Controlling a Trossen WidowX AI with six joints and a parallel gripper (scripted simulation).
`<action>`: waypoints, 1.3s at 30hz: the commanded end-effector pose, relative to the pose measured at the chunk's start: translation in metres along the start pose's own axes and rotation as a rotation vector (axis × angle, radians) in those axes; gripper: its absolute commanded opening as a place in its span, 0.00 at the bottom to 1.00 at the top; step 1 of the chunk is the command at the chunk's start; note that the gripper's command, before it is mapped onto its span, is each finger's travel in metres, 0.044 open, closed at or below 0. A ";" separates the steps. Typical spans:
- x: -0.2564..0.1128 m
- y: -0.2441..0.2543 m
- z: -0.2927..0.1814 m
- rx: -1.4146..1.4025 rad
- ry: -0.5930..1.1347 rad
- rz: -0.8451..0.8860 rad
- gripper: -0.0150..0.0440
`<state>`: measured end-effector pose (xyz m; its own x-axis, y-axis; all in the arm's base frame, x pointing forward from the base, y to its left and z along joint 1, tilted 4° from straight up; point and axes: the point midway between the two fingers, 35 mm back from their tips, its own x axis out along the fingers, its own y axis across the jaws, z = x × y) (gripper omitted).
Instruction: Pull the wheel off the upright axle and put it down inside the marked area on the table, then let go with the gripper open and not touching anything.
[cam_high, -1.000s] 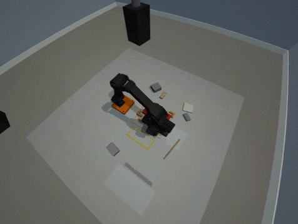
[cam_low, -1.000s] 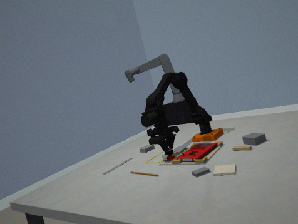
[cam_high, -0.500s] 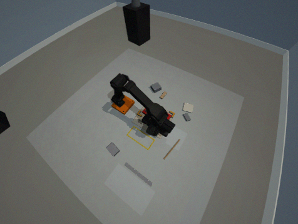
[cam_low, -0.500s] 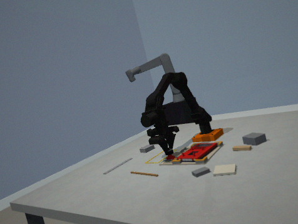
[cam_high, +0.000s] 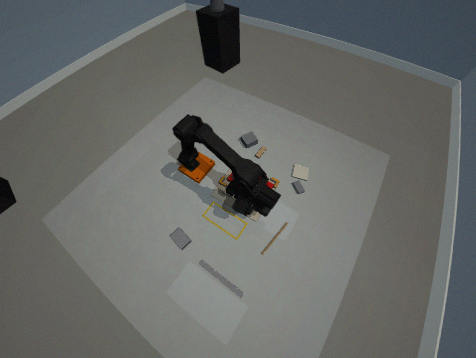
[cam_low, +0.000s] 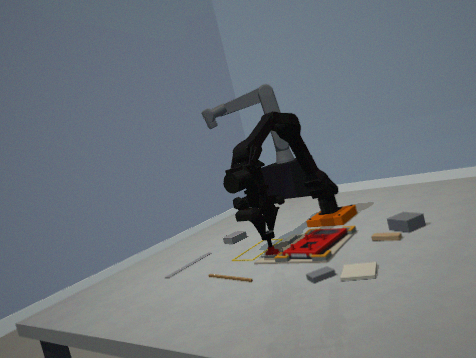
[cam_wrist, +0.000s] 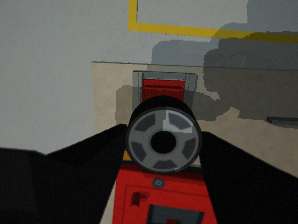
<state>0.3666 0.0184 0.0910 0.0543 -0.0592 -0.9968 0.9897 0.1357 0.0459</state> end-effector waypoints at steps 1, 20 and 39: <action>-0.001 0.000 0.000 0.002 0.001 0.000 0.25; -0.008 0.000 0.000 0.002 0.001 0.000 0.25; -0.036 -0.011 0.022 -0.002 -0.001 -0.005 0.25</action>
<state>0.3607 0.0088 0.1282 0.0554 -0.0609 -0.9966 0.9889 0.1410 0.0464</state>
